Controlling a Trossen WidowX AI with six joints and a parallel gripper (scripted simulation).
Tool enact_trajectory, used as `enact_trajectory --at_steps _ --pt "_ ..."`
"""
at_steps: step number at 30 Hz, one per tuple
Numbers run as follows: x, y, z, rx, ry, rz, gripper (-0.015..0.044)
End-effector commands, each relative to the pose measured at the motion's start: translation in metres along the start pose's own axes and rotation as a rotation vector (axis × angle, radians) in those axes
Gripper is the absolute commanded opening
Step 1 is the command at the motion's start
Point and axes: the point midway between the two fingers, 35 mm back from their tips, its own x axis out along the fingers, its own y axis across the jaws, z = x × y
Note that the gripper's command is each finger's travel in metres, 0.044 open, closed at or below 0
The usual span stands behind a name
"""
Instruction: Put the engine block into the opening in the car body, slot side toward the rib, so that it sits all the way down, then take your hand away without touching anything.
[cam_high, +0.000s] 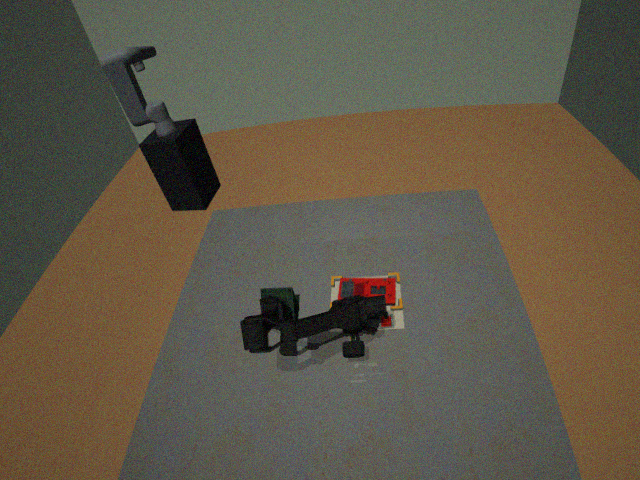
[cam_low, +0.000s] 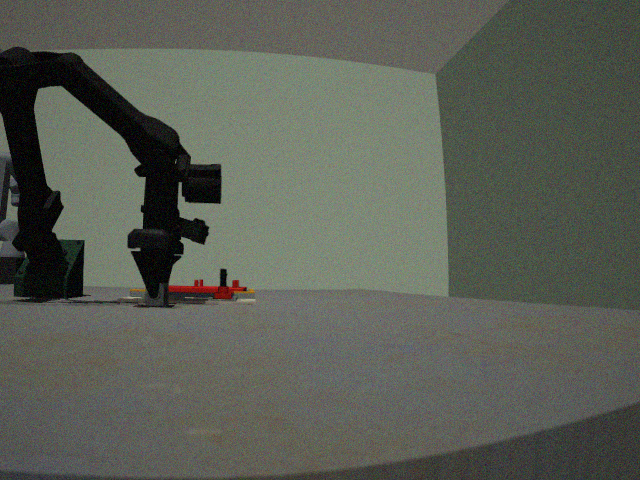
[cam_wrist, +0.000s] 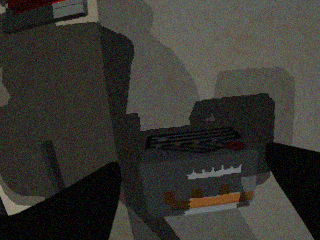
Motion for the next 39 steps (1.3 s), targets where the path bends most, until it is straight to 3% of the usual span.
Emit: enact_trajectory --at_steps 1,4,12,19,39 --pt "0.002 0.000 -0.002 -0.009 0.005 -0.005 0.0309" --pt "0.002 0.000 -0.002 -0.009 0.005 -0.005 0.0230" --pt "0.002 0.000 -0.002 -0.009 0.005 -0.005 0.0177" --pt "-0.011 0.001 0.002 -0.010 0.003 0.000 0.0000" --pt "-0.072 0.003 0.008 -0.013 0.003 0.011 0.0000"
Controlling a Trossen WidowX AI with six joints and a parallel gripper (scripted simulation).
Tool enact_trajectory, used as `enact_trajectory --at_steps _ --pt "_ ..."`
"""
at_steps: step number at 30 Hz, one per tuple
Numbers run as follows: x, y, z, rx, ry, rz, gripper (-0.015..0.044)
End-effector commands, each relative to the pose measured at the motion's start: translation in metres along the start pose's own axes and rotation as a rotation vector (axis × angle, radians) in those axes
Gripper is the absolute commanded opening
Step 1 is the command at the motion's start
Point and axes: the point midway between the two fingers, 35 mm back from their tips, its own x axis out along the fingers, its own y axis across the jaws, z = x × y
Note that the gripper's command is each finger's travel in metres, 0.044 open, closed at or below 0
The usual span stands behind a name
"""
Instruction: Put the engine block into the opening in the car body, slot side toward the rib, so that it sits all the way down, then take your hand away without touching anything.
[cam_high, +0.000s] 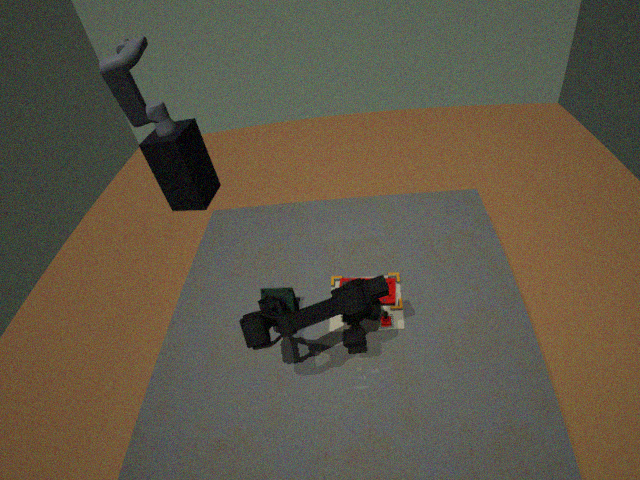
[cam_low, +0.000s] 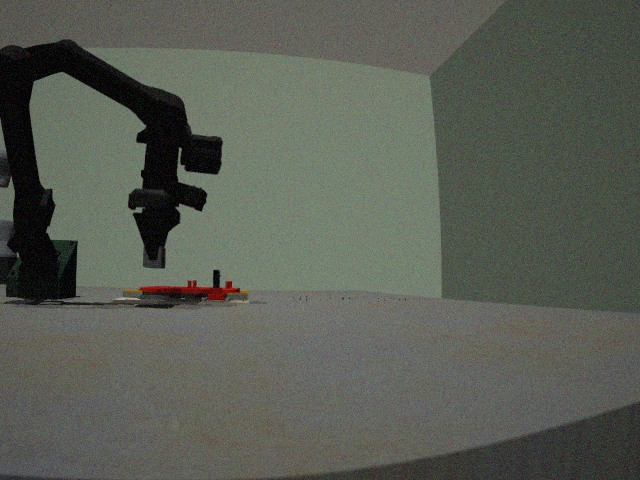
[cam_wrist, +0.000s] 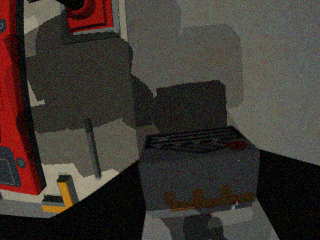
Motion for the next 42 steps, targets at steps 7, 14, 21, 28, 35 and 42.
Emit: enact_trajectory --at_steps 7,14,21,28,35,42 --pt "-0.033 0.000 0.000 0.007 -0.004 0.004 0.0000" --pt "-0.054 -0.002 -0.003 0.008 -0.002 -0.001 0.0000" --pt "-0.060 -0.003 -0.005 0.009 -0.001 -0.005 0.0000" --pt "-0.046 -0.003 -0.005 0.009 -0.006 -0.005 0.0000" --pt "-0.049 -0.002 -0.006 0.008 -0.071 -0.004 0.0000" --pt "-0.048 -0.002 -0.013 0.003 -0.271 0.000 0.0000"
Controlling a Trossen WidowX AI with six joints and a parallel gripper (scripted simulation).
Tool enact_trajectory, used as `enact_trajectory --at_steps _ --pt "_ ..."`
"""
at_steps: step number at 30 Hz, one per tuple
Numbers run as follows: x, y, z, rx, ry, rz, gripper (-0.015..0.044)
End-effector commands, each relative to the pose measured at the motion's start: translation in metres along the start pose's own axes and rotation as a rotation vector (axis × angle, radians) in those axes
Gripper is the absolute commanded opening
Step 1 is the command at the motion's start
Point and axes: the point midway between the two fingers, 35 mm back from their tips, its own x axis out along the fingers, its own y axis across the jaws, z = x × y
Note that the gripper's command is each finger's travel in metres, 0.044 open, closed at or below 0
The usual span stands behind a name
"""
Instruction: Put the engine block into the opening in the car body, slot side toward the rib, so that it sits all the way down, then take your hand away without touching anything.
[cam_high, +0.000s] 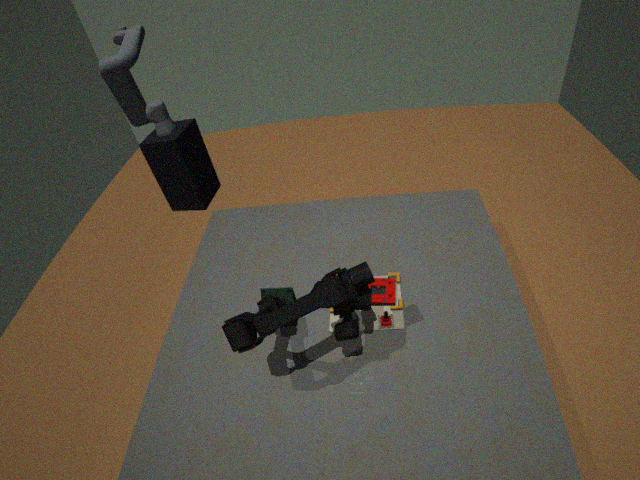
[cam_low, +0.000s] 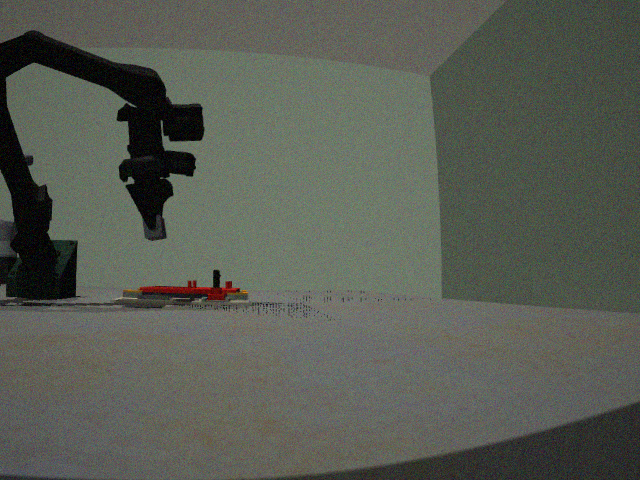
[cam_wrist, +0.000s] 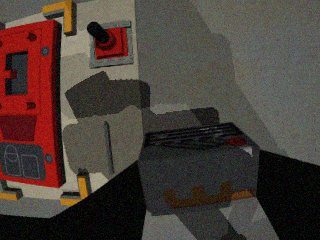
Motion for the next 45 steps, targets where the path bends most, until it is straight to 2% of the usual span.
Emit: enact_trajectory --at_steps 1,15,24,31,45 --pt "0.000 -0.001 -0.006 -0.007 -0.124 -0.001 0.0000" --pt "0.004 -0.001 -0.020 -0.010 -0.545 -0.009 0.0000" --pt "0.005 -0.001 -0.021 -0.009 -0.562 -0.008 0.0000" --pt "0.018 -0.003 -0.026 -0.010 -0.684 -0.009 0.0000" --pt "0.047 -0.004 -0.031 -0.011 -0.690 -0.012 0.0000"
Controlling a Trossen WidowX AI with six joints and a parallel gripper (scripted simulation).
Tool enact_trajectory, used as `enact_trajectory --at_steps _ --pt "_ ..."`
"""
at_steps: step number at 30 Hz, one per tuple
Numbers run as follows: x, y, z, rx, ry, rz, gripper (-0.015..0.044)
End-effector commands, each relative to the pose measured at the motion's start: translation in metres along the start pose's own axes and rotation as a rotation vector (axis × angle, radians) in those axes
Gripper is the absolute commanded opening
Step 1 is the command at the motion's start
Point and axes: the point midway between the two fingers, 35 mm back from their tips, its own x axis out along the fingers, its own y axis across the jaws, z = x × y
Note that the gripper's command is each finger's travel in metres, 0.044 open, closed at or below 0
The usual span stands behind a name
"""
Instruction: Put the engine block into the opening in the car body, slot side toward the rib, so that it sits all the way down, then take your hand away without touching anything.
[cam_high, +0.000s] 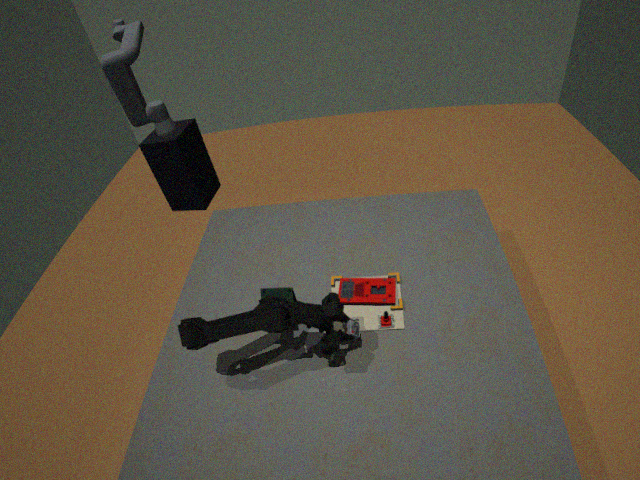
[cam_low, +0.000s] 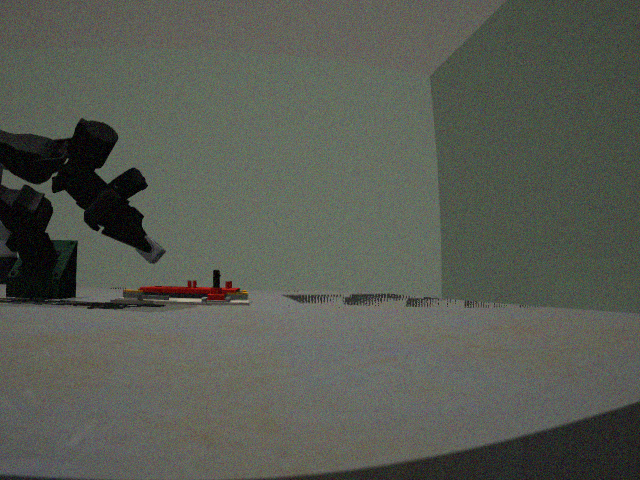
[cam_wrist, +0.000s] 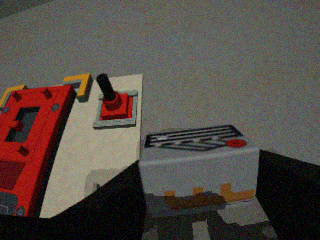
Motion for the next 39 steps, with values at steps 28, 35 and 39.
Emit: enact_trajectory --at_steps 28,35,39 --pt "0.033 0.001 -0.040 -0.007 -0.006 0.001 0.0000" --pt "0.040 0.001 -0.049 -0.007 -0.005 0.001 0.0000" --pt "0.044 0.001 -0.053 -0.008 -0.005 0.001 0.0000"
